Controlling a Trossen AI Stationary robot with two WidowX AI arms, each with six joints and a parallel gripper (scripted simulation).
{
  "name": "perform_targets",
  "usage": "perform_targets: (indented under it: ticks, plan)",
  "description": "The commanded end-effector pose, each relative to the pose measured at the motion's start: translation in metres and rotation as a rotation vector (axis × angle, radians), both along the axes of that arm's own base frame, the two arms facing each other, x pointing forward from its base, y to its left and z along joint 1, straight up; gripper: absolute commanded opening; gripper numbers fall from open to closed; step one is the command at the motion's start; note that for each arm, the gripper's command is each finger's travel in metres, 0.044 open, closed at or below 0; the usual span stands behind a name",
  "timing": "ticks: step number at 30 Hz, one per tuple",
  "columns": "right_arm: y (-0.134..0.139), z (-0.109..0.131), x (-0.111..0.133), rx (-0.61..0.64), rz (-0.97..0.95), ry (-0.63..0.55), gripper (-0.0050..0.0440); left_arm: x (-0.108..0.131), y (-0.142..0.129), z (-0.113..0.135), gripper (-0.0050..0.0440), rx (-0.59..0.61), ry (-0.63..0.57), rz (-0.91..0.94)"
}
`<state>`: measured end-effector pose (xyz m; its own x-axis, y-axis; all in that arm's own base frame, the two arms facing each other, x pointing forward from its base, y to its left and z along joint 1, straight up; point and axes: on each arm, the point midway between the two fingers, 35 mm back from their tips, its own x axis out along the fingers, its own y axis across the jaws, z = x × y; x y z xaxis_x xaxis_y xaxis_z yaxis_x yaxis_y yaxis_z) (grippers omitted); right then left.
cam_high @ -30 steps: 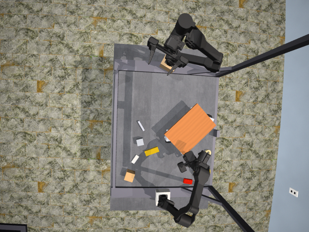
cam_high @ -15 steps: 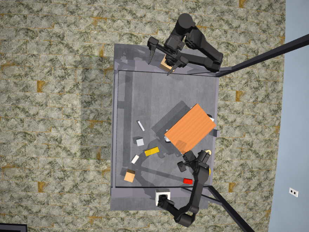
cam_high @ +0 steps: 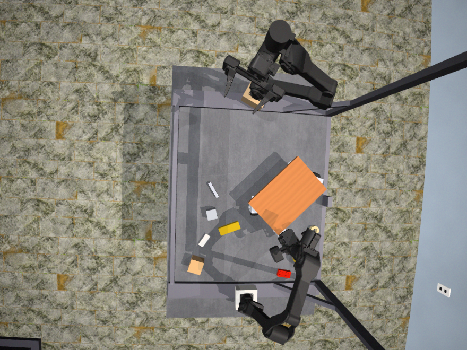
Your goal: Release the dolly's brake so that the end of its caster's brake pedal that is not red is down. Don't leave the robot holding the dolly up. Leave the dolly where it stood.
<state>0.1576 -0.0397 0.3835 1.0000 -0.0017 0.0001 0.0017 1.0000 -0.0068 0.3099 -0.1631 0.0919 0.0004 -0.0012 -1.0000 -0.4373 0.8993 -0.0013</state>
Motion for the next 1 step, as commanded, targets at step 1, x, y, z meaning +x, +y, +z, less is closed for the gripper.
perform_targets:
  ticks: [1]
  plan:
    - [0.0001, -0.0002, -0.0002, 0.001, 0.002, -0.001, 0.044, -0.0003, 0.0001, 0.0003, -0.005, -0.001, -0.002, 0.0]
